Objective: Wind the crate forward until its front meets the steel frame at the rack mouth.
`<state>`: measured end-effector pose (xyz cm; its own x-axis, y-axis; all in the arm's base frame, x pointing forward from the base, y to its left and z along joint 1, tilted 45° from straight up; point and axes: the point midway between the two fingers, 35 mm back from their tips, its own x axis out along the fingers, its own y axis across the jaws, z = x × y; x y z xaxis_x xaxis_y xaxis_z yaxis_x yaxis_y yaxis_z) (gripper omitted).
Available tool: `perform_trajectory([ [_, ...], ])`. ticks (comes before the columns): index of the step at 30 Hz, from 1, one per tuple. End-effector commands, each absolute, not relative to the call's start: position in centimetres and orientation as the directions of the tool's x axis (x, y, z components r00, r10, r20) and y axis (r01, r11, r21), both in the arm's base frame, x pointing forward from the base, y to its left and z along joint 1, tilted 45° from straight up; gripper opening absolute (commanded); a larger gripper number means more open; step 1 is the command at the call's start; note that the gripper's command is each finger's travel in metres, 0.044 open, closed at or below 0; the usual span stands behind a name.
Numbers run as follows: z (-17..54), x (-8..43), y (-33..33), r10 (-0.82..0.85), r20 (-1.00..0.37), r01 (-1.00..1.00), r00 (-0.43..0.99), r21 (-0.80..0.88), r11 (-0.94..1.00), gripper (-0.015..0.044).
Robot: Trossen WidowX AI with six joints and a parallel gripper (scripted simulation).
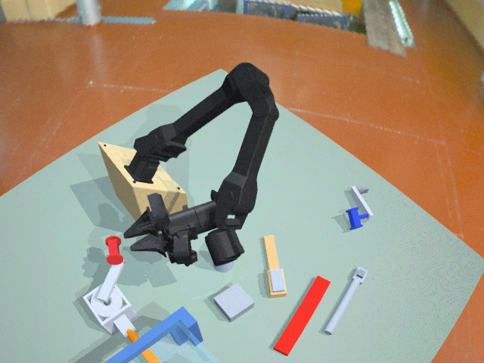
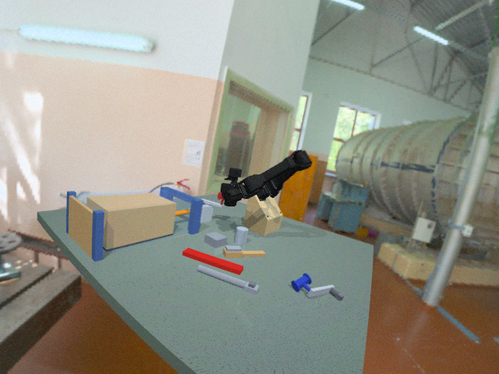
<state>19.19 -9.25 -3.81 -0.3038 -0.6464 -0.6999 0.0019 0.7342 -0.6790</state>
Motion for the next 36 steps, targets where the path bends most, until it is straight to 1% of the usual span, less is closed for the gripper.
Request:
perform_trajectory([
  [1, -3.8, 19.2, -9.2, -0.646, -0.7, 0.003, -0.303, -0.679, 0.734, 0.024],
  [4, -3.8, 19.2, -9.2, -0.646, -0.7, 0.003, -0.303, -0.679, 0.734, 0.024],
  [5, -3.9, 19.2, -9.3, -0.638, -0.704, 0.006, -0.311, -0.673, 0.739, 0.0266],
  [7, -4.5, 18.9, -9.8, -0.57, -0.731, 0.033, -0.374, -0.625, 0.78, 0.0319],
  [11, -6.2, 17.9, -11.2, -0.32, -0.795, 0.162, -0.515, -0.457, 0.875, 0.0424],
  [12, -6.5, 17.7, -11.5, -0.25, -0.806, 0.203, -0.536, -0.411, 0.889, 0.044],
  [16, -7.8, 17.1, -12.8, 0.04, -0.832, 0.387, -0.554, -0.214, 0.897, 0.044],
  [18, -8.3, 16.9, -13.5, 0.183, -0.833, 0.483, -0.522, -0.112, 0.868, 0.044],
  [21, -8.8, 16.6, -14.8, 0.38, -0.821, 0.617, -0.427, 0.042, 0.785, 0.044],
  [24, -9.2, 16.6, -16.3, 0.541, -0.792, 0.718, -0.284, 0.198, 0.667, 0.044],
  [27, -9.4, 16.5, -18.2, 0.657, -0.747, 0.779, -0.102, 0.351, 0.52, 0.044],
  [29, -9.4, 16.4, -19.1, 0.689, -0.724, 0.791, -0.019, 0.411, 0.453, 0.044],
  [30, -9.4, 16.3, -19.2, 0.693, -0.721, 0.792, -0.008, 0.418, 0.445, 0.044],
  [36, -9.4, 16.3, -19.2, 0.693, -0.721, 0.792, -0.008, 0.418, 0.445, 0.044],
])
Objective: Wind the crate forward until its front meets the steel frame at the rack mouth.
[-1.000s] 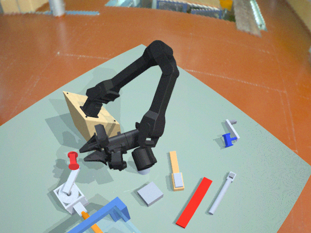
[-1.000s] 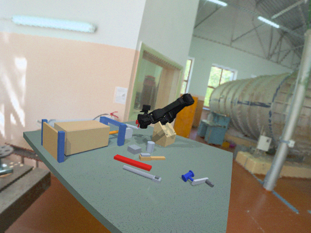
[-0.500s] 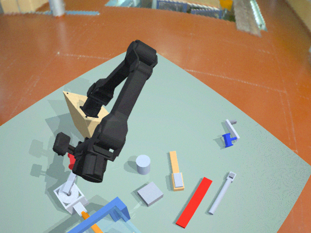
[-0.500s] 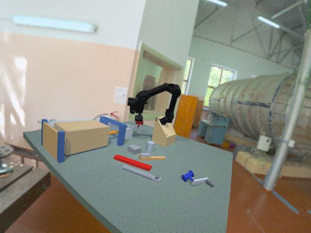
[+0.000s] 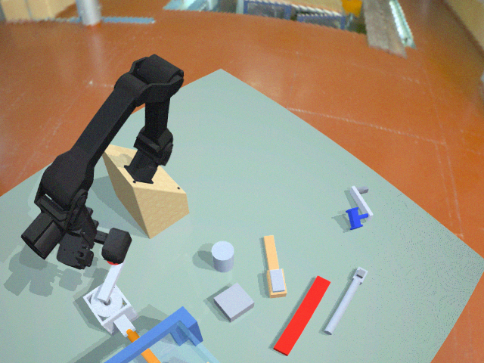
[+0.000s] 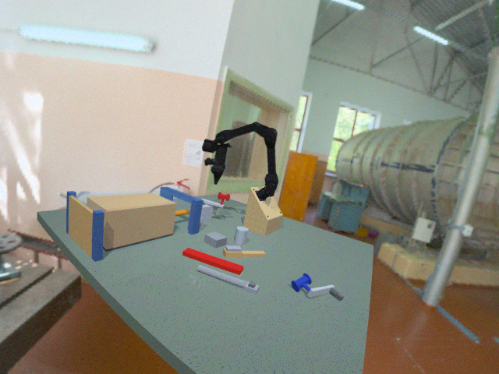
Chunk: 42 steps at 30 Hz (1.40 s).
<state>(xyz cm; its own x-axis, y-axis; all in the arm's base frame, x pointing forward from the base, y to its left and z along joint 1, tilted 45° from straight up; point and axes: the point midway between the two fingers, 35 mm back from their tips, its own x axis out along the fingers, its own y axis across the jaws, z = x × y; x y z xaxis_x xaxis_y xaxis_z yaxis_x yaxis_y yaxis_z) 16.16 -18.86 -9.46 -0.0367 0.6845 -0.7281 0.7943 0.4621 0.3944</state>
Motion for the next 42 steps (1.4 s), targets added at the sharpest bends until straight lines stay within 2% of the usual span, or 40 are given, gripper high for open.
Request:
perform_trajectory([
  [1, -9.4, 16.3, -19.2, 0.693, -0.721, 0.792, -0.008, 0.418, 0.445, 0.044],
  [17, -16.2, 16.3, -12.7, 0.694, -0.719, 0.791, -0.007, 0.421, 0.444, 0.044],
  [42, -18.7, 16.3, -10.2, 0.696, -0.718, 0.791, -0.006, 0.422, 0.443, 0.044],
])
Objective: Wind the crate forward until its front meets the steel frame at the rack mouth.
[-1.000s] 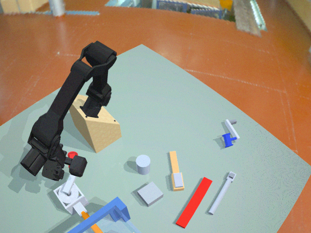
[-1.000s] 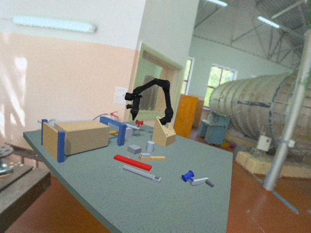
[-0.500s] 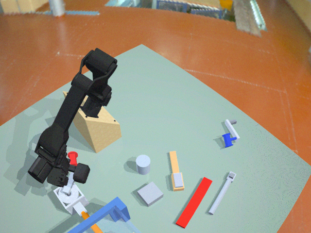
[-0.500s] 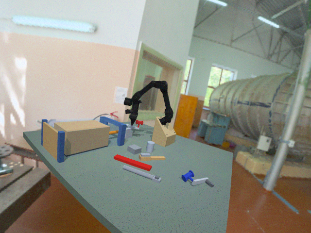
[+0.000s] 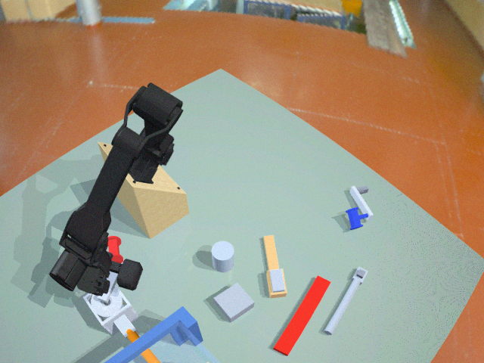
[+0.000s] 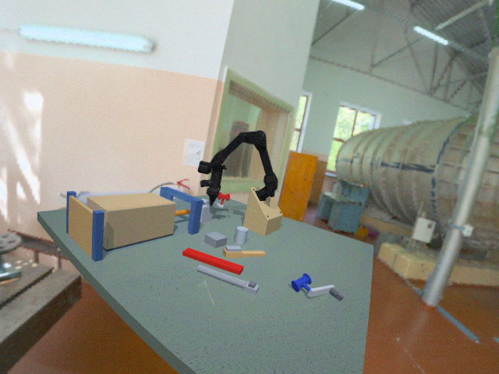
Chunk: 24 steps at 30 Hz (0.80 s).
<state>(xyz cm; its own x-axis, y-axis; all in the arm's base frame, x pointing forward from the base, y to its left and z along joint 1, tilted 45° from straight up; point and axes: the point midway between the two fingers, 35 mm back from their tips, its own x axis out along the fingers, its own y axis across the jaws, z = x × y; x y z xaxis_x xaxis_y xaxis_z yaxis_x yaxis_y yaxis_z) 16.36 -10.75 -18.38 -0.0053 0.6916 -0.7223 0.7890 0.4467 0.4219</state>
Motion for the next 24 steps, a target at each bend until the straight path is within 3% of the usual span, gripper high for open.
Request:
perform_trajectory([
  [1, -18.83, 16.29, -10.07, 0.696, -0.718, 0.791, -0.006, 0.422, 0.443, 0.044],
  [3, -18.9, 16.29, -9.99, 0.696, -0.718, 0.791, -0.006, 0.422, 0.443, 0.044],
  [17, -18.68, 16.35, -10.46, 0.692, -0.722, 0.789, -0.006, 0.422, 0.447, 0.0072],
  [24, -18.68, 16.35, -10.46, 0.692, -0.722, 0.789, -0.006, 0.422, 0.447, 0.0026],
])
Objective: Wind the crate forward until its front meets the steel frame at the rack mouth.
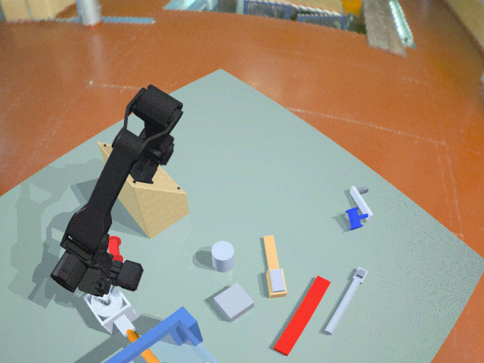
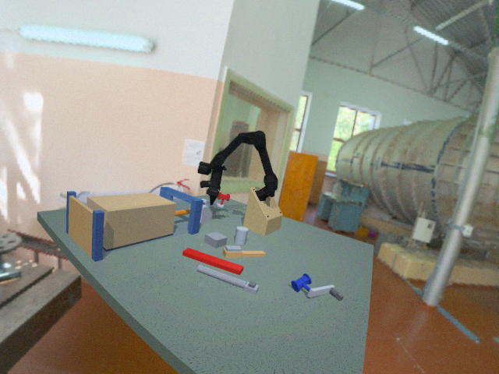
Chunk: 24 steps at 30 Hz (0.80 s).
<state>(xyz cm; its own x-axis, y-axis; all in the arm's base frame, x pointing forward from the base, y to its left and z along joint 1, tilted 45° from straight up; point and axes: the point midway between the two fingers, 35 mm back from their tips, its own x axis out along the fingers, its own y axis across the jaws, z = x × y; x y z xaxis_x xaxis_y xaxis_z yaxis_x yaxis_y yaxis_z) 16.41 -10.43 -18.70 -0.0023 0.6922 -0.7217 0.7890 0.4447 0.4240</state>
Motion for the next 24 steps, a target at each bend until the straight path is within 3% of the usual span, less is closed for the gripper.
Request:
perform_trajectory([
  [1, -18.68, 16.35, -10.46, 0.692, -0.722, 0.789, -0.006, 0.422, 0.447, 0.0019],
  [24, -18.68, 16.87, -11.15, 0.75, -0.657, 0.789, -0.072, 0.423, 0.446, 0.0],
])
